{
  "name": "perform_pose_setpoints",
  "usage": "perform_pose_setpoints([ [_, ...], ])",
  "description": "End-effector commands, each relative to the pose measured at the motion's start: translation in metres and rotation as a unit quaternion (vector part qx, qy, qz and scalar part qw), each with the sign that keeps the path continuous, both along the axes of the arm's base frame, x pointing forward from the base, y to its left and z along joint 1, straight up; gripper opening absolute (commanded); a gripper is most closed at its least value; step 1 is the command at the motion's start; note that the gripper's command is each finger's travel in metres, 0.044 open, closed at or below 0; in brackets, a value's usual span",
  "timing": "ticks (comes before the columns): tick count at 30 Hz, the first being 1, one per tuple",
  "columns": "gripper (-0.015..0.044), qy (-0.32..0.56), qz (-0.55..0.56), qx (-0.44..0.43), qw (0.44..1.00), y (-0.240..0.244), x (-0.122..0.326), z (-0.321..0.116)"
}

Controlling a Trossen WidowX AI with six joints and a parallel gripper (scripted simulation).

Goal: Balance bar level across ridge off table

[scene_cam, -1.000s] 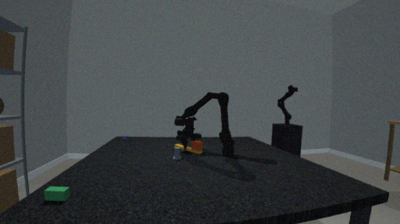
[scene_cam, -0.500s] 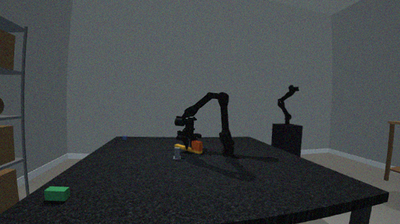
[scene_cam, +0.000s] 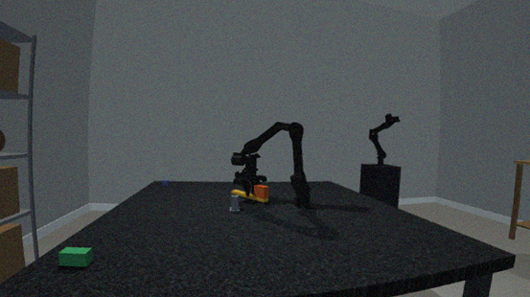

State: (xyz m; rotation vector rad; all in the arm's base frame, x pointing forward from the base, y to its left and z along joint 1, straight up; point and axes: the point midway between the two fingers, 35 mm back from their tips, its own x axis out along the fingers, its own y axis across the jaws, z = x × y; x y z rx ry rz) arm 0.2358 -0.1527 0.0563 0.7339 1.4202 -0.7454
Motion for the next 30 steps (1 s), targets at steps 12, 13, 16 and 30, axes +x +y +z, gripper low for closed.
perform_pose_setpoints([
  [12, 0.0, -0.003, 0.002, -0.001, 1.0, -0.002, 0.004, 0.04],
  [13, 0.0, -0.003, 0.002, -0.001, 1.0, -0.002, 0.004, 0.043],
  [16, 0.0, -0.003, 0.002, -0.001, 1.0, -0.002, 0.004, 0.05],
  [30, 0.0, -0.004, 0.003, 0.0, 1.0, 0.0, 0.001, 0.086],
])
